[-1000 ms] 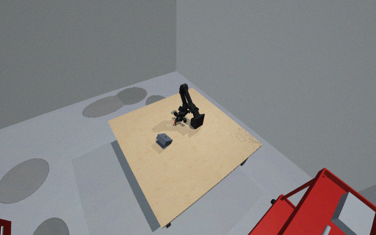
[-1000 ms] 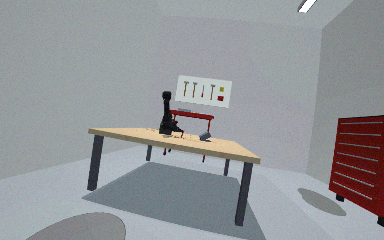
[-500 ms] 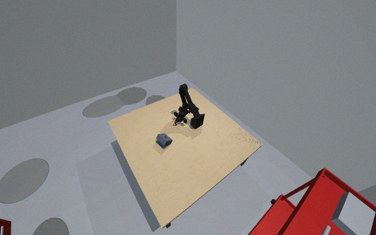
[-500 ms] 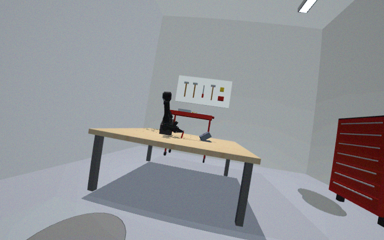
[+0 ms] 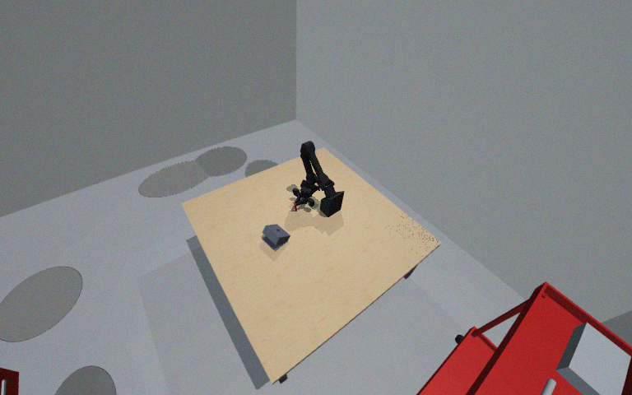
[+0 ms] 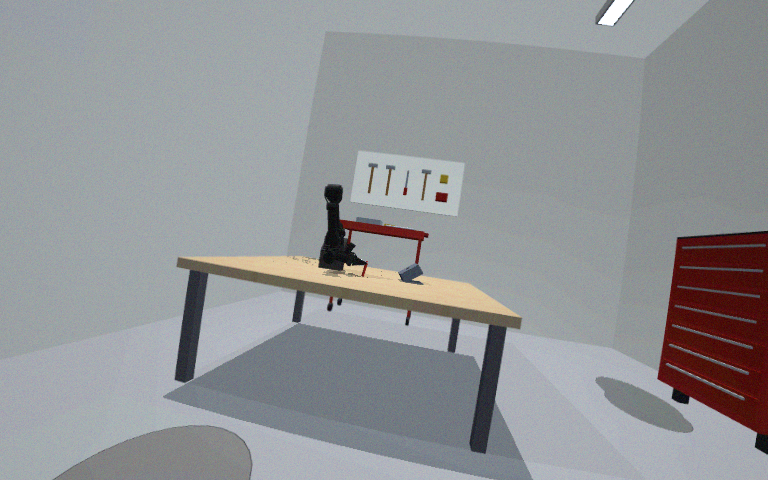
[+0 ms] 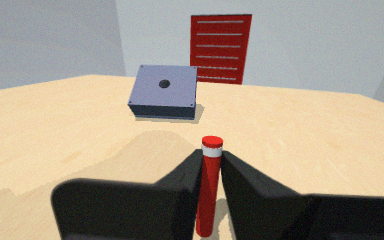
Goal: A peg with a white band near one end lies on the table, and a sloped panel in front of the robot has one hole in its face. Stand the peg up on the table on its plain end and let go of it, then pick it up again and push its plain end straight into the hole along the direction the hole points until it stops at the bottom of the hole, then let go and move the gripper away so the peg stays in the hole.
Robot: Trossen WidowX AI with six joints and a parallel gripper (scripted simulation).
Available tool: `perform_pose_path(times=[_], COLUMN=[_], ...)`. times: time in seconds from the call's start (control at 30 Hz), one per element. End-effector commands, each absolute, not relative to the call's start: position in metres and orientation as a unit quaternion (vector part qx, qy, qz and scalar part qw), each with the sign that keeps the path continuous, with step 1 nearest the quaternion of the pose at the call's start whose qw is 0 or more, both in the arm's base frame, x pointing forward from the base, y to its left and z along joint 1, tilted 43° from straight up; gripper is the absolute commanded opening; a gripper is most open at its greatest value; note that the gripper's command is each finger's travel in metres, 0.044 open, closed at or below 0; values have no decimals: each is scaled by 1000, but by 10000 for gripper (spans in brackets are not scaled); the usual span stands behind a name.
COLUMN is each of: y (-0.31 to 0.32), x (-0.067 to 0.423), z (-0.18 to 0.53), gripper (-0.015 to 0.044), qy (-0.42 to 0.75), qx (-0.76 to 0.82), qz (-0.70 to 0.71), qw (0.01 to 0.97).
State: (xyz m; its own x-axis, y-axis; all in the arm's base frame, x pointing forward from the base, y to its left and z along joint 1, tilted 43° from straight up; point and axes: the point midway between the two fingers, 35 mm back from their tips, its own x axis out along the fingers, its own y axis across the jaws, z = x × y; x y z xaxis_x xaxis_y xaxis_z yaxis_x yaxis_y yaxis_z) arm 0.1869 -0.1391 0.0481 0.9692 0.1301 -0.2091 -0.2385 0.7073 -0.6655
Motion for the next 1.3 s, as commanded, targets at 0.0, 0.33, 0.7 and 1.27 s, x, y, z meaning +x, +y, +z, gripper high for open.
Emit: perform_pose_path(times=[0.0,0.33,0.7,1.27], y=[-141,-141,-142,-141], x=[186,184,182,181], z=[47,46,45,46], gripper=[49,49,49,130], qy=[74,64,54,40], qx=[-369,-369,-369,-368], qz=[100,103,105,106], qw=[921,921,922,923])
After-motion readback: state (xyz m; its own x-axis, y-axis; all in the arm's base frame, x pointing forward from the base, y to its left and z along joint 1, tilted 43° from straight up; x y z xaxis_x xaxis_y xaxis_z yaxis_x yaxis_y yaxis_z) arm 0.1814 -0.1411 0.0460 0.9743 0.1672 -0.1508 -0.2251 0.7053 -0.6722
